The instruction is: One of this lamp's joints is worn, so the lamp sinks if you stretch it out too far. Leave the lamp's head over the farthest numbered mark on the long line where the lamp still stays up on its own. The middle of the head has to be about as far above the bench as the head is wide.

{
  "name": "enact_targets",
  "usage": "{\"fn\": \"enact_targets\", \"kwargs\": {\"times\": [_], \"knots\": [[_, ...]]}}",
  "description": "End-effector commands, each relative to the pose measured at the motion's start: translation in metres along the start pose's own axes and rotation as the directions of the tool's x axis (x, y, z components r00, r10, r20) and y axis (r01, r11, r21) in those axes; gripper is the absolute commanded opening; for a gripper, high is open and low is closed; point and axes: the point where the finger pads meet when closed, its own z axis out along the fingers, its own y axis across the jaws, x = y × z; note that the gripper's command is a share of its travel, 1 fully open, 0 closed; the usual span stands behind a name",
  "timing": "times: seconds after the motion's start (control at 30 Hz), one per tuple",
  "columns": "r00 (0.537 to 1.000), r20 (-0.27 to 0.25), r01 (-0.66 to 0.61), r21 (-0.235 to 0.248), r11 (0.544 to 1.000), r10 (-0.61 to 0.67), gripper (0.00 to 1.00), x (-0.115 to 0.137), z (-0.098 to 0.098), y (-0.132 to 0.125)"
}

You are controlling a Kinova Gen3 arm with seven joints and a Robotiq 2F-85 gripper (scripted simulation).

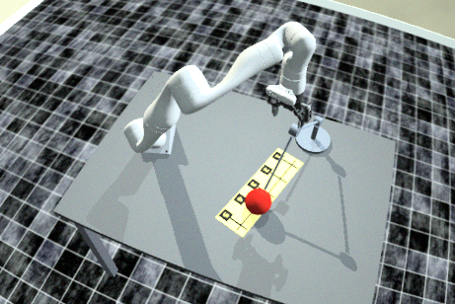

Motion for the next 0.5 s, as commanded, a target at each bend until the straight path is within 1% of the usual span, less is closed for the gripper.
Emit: {"fn": "enact_targets", "kwargs": {"times": [0.0,0.47], "knots": [[1.0,0.009,-0.007,0.003,1.0,0.007,1.0,0.011,-0.004,-0.002],[1.0,0.002,0.0,0.001,1.0,0.0,1.0,0.068,-0.005,-0.001]]}}
